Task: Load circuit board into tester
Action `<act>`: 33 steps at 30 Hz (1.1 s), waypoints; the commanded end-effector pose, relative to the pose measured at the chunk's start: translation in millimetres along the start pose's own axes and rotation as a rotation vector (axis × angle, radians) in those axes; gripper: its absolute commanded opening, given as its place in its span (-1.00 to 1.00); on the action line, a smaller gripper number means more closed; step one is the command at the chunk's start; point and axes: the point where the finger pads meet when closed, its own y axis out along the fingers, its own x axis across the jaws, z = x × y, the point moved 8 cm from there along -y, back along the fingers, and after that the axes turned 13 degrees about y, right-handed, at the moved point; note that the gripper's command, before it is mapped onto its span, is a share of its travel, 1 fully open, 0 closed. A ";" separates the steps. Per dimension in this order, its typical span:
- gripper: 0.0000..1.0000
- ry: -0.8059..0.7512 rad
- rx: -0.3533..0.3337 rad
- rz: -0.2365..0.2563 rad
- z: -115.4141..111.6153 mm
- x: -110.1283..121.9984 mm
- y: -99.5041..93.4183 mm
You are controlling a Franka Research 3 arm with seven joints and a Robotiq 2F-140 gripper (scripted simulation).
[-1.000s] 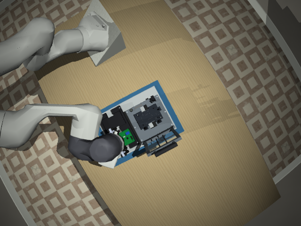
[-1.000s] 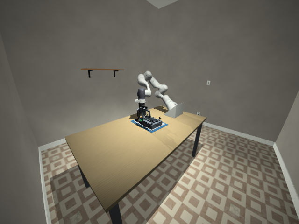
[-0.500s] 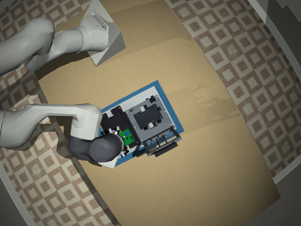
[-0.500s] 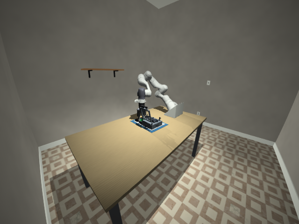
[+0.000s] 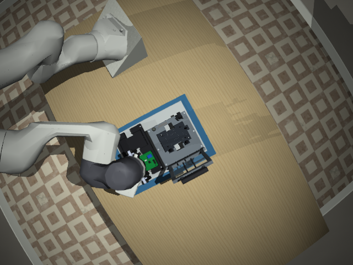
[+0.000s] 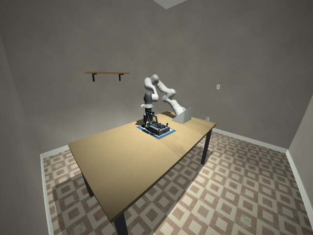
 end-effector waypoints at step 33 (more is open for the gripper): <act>-0.09 0.003 0.001 -0.002 0.5 0.9 -17.1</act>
